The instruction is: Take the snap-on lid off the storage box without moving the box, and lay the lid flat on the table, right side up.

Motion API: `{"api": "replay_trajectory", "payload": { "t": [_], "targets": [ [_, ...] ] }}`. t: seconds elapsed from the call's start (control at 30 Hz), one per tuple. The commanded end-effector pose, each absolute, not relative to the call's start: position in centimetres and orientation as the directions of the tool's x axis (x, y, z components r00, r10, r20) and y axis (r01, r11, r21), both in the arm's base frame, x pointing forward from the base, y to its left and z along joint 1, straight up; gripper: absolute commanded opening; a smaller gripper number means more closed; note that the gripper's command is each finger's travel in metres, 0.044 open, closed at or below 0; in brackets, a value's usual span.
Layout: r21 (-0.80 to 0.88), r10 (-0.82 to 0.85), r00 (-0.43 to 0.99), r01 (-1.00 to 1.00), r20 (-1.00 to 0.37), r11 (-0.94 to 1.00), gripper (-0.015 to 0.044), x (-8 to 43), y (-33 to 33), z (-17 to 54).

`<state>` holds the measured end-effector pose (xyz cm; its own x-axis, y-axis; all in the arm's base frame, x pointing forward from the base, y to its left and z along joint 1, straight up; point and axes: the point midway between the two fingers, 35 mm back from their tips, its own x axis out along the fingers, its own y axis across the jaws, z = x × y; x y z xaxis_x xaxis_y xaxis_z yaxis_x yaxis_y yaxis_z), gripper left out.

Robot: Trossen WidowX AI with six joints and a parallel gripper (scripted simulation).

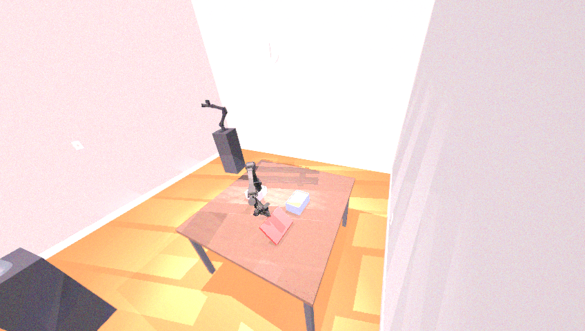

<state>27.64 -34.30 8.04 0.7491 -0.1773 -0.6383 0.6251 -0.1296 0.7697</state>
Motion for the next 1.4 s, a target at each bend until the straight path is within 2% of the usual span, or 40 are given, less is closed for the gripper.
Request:
{"api": "replay_trajectory", "payload": {
  "t": [0.0,1.37],
  "targets": [
    [0.776,-0.174,0.756,0.619,-0.631,-0.122,0.0,27.8,-34.3,7.8],
    [0.776,-0.174,0.756,0.619,-0.631,-0.122,0.0,27.8,-34.3,4.5]
  ]
}}
